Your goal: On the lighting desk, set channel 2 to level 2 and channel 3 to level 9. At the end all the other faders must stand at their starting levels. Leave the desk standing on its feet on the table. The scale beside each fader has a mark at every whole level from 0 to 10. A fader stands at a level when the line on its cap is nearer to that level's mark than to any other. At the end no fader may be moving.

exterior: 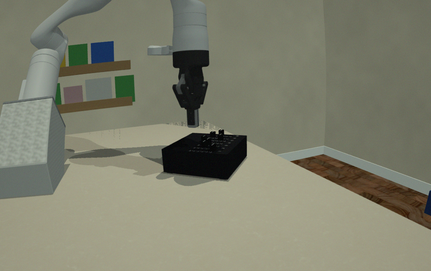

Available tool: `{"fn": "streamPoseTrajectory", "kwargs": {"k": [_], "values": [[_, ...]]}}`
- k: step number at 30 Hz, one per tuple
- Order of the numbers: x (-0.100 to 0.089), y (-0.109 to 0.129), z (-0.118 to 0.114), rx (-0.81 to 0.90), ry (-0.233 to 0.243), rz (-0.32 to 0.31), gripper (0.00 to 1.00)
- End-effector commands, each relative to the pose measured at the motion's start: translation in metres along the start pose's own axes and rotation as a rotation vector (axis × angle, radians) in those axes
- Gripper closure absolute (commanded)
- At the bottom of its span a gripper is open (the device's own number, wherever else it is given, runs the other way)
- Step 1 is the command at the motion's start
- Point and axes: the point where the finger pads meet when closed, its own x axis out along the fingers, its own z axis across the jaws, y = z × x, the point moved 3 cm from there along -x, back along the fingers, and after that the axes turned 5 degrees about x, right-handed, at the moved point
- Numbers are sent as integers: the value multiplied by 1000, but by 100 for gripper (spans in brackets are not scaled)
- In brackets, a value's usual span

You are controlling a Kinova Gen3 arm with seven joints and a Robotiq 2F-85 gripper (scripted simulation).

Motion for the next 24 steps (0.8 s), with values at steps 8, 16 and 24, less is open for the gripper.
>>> {"fn": "streamPoseTrajectory", "kwargs": {"k": [8,16,24], "values": [[0,-1,0,0,0,-2,100],[3,-1,0,0,0,-2,100],[8,-1,0,0,0,-2,100]]}}
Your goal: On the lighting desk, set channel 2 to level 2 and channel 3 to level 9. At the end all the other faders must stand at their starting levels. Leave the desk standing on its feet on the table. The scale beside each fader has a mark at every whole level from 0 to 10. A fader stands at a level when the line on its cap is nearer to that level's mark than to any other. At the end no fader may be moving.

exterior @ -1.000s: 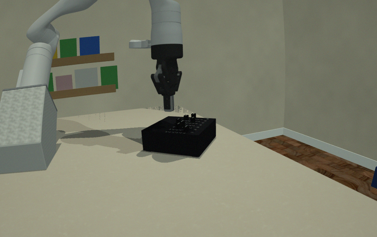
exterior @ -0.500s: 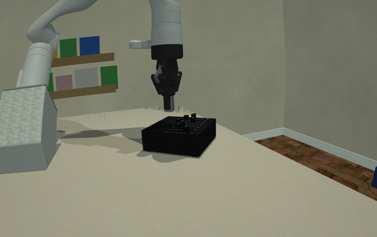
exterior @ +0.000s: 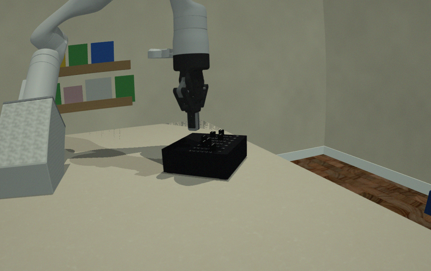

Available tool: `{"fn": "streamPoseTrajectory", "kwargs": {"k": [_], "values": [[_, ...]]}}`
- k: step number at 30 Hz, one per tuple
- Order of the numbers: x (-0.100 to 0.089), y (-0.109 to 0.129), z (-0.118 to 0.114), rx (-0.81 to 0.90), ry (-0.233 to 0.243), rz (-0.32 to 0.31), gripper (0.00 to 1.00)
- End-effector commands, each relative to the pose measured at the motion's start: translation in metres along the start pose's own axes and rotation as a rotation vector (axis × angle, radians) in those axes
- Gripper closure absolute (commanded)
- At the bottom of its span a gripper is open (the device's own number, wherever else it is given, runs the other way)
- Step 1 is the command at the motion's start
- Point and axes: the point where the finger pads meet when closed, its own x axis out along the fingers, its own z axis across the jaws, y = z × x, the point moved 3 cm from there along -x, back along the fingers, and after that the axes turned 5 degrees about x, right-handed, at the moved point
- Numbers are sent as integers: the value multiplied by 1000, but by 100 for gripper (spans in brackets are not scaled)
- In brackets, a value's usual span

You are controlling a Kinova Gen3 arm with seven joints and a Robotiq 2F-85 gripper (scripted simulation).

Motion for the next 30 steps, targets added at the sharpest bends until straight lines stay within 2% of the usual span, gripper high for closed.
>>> {"fn": "streamPoseTrajectory", "kwargs": {"k": [1,30], "values": [[2,0,0,1,0,0,100],[16,0,0,1,0,0,100]]}}
